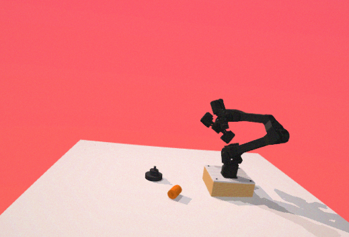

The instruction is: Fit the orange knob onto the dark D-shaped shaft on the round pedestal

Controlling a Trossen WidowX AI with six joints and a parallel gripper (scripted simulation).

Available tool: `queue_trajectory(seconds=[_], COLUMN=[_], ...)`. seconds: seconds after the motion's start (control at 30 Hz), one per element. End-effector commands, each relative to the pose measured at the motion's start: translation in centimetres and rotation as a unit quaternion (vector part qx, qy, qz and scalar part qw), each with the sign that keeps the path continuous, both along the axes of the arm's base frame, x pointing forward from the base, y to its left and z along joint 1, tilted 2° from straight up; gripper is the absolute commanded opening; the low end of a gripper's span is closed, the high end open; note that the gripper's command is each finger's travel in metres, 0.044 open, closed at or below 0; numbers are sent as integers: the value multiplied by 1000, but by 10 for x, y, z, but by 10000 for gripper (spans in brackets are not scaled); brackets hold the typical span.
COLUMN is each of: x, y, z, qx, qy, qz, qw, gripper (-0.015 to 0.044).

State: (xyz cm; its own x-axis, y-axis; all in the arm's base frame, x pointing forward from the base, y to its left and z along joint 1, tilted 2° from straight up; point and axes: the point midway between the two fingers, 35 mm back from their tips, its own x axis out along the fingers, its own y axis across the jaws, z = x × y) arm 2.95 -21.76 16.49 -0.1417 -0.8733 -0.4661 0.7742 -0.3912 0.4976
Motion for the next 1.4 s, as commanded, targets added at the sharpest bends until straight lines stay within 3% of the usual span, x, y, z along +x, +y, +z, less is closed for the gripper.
queue_trajectory(seconds=[0.0,0.2,0.43,0.73,0.83,1.37], x=[3,95,186,220,218,219], y=[0,20,105,254,274,277], z=[-1,-33,-77,-123,-128,-153], qx=[3,128,351,605,630,630], qy=[-4,-117,-189,-124,-105,-105], qz=[5,132,211,156,138,138], qw=[1000,976,893,771,757,757], gripper=[426,440,440,440,440,440])
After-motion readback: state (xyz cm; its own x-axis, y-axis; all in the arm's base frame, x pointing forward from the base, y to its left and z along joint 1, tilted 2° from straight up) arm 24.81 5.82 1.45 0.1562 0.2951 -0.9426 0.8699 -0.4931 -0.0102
